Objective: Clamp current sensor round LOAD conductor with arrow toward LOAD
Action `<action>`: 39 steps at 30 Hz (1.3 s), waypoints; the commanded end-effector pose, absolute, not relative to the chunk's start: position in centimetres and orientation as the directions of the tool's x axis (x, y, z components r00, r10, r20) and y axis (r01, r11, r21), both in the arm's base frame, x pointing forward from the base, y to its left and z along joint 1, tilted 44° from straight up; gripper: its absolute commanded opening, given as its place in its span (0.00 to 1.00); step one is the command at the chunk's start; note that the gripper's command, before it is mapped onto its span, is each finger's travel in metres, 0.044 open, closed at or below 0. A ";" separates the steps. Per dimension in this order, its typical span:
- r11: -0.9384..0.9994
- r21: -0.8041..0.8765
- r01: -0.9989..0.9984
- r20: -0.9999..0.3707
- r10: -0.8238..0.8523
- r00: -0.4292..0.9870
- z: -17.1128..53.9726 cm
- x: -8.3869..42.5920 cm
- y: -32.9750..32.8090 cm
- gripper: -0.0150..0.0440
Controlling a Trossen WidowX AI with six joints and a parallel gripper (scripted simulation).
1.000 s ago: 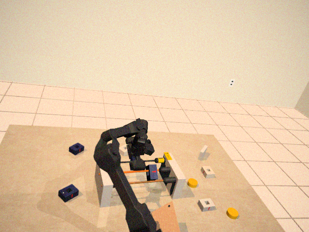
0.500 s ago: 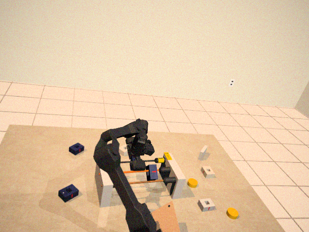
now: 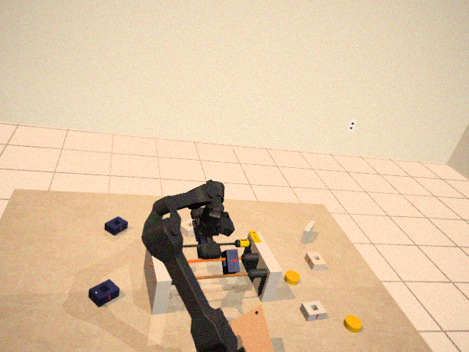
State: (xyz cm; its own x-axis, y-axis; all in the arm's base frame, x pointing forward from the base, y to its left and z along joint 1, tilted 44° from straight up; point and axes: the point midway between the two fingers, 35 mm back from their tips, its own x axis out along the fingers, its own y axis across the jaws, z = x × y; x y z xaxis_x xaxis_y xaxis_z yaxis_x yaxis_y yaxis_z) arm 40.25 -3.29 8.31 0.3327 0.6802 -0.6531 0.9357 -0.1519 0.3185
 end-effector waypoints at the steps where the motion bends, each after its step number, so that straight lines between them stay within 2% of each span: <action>1: -0.151 0.319 0.936 -0.653 0.680 0.332 8.3 40.2 -3.3 0.68; 31: -0.152 0.319 0.936 -0.653 0.680 0.333 8.3 40.2 -3.3 0.69; 39: -0.152 0.319 0.936 -0.653 0.680 0.333 8.3 40.2 -3.3 0.60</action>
